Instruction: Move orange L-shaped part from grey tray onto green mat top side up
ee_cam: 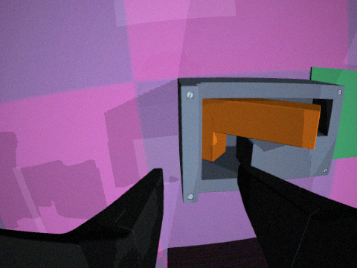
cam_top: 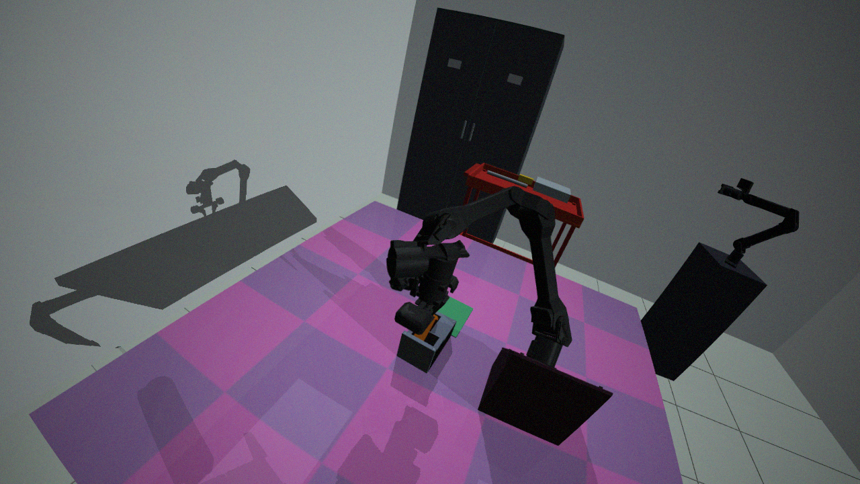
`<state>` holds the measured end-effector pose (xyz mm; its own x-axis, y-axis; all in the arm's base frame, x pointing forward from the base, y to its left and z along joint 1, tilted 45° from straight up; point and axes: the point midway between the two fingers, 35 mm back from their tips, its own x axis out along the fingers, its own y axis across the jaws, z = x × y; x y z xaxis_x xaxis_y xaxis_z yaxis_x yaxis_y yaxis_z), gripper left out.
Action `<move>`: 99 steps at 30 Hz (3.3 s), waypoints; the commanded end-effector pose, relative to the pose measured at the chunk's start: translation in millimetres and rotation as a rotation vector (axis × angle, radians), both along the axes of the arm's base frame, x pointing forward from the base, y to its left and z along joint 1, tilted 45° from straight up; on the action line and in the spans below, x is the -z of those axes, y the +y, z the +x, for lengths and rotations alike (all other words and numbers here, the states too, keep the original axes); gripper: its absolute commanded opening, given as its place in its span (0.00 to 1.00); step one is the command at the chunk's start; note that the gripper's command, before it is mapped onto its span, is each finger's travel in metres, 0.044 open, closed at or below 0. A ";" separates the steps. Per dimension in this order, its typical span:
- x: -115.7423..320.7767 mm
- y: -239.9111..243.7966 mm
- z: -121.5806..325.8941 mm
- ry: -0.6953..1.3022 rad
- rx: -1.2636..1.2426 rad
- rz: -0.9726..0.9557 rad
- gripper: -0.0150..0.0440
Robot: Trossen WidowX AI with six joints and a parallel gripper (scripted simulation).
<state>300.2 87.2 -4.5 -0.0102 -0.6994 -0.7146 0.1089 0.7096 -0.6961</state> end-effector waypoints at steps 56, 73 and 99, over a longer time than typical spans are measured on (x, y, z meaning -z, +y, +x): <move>-62.3 -53.4 -0.5 1.104 -1.108 0.024 0.73; -54.6 -60.9 -0.3 1.104 -1.108 0.024 0.73; -19.0 -96.3 -1.0 1.104 -1.107 0.023 0.73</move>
<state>300.0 -4.2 18.9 -0.0232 -0.6979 -0.7158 -0.9919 0.1056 -0.0709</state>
